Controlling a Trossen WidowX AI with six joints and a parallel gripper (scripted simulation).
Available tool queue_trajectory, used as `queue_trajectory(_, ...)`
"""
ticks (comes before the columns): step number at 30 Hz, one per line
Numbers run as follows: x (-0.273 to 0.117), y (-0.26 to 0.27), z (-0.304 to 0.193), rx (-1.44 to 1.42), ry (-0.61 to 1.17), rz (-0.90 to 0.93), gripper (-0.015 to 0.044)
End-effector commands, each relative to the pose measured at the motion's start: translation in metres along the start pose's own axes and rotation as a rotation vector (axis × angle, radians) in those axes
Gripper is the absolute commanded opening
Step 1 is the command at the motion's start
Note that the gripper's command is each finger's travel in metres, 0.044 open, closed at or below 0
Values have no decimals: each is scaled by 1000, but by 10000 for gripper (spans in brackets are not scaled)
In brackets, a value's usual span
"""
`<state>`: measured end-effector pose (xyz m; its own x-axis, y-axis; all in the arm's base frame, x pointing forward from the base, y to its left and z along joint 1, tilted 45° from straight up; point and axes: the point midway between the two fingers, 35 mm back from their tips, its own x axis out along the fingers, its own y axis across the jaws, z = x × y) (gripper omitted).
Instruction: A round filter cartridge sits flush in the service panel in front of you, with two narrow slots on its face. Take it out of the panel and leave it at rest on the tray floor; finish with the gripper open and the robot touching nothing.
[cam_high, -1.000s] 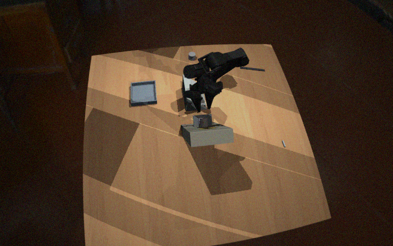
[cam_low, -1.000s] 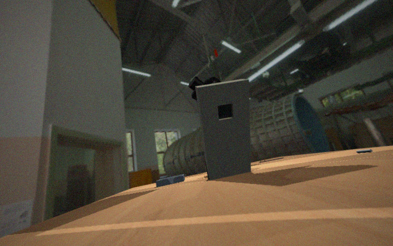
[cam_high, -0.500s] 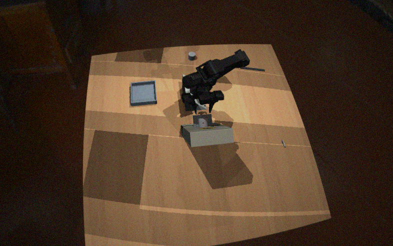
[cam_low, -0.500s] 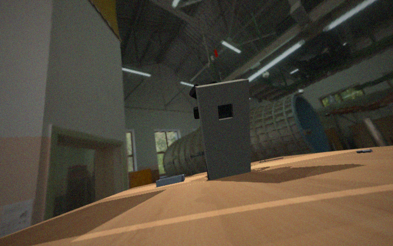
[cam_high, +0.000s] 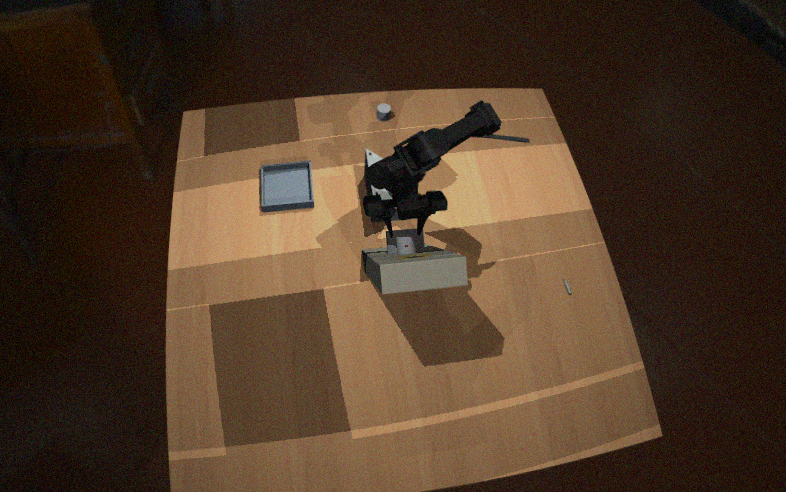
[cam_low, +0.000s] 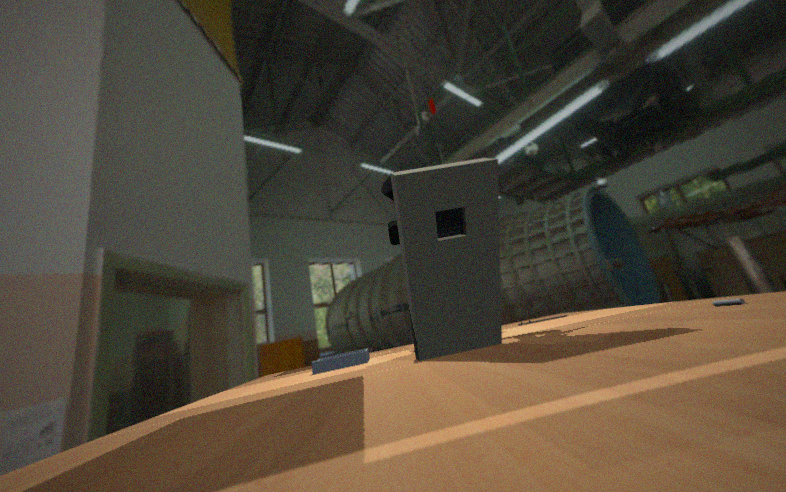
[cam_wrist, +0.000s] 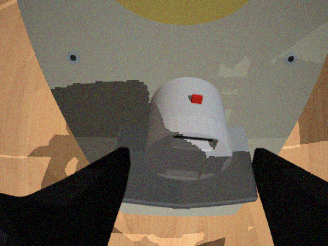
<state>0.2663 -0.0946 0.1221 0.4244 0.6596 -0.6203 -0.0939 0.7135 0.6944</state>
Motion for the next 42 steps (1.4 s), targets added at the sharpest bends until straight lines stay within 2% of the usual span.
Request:
queue_trajectory(1, 6, 1, 0, 3, -3, 4, 305)
queue_trajectory(11, 21, 2, 0, 2, -4, 7, 305)
queue_trajectory(13, 17, 1, 0, -1, -1, 3, 252)
queue_trajectory(23, 17, 1, 0, -1, -1, 3, 186)
queue_trajectory(30, 14, 1, 7, 0, -1, 3, 2)
queue_trajectory(37, 6, 1, 22, 2, -3, 3, 0)
queue_trajectory(42, -19, -1, 25, 39, -21, -14, 0)
